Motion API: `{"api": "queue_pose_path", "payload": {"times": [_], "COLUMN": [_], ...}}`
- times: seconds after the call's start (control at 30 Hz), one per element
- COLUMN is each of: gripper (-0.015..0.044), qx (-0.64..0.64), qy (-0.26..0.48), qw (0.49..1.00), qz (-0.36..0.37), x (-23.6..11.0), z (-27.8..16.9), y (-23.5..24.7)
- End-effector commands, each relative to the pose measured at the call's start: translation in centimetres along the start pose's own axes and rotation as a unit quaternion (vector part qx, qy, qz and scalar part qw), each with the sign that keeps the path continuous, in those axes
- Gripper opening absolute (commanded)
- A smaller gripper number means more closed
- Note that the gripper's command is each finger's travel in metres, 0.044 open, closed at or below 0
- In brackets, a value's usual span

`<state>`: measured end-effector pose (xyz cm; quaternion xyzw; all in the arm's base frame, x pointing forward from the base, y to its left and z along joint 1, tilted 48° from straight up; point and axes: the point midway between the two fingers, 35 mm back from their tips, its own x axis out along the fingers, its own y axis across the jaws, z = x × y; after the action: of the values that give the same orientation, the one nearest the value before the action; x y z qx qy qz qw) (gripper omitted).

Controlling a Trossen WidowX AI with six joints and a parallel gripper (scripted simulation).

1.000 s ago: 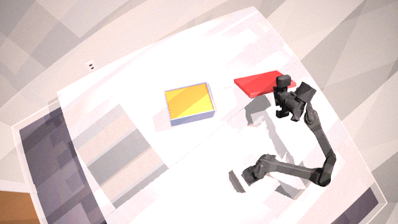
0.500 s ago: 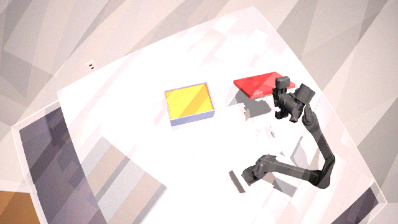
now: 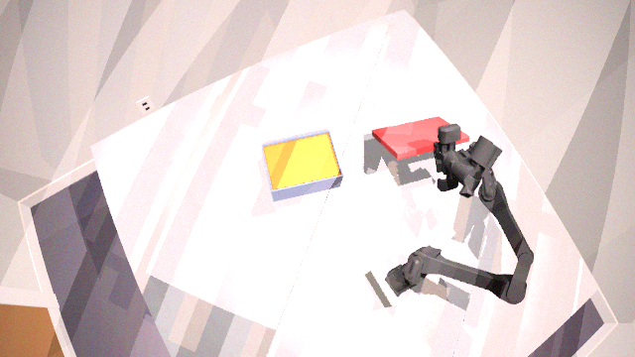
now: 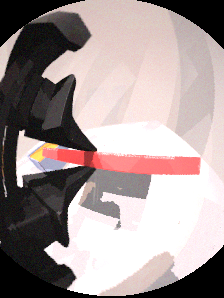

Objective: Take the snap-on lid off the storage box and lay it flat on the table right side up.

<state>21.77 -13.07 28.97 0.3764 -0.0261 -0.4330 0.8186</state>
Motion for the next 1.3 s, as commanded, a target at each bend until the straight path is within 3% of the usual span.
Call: {"api": "queue_pose_path", "payload": {"times": [0.0,1.27], "gripper": [0.0000,0.0000], "qx": [0.003,0.003], "qy": [0.001,-0.001], "qw": [1.000,1.000], "qz": [0.010,0.011], "x": [0.0,1.9], "z": [0.1,0.2], "y": [0.0,-2.2]}}
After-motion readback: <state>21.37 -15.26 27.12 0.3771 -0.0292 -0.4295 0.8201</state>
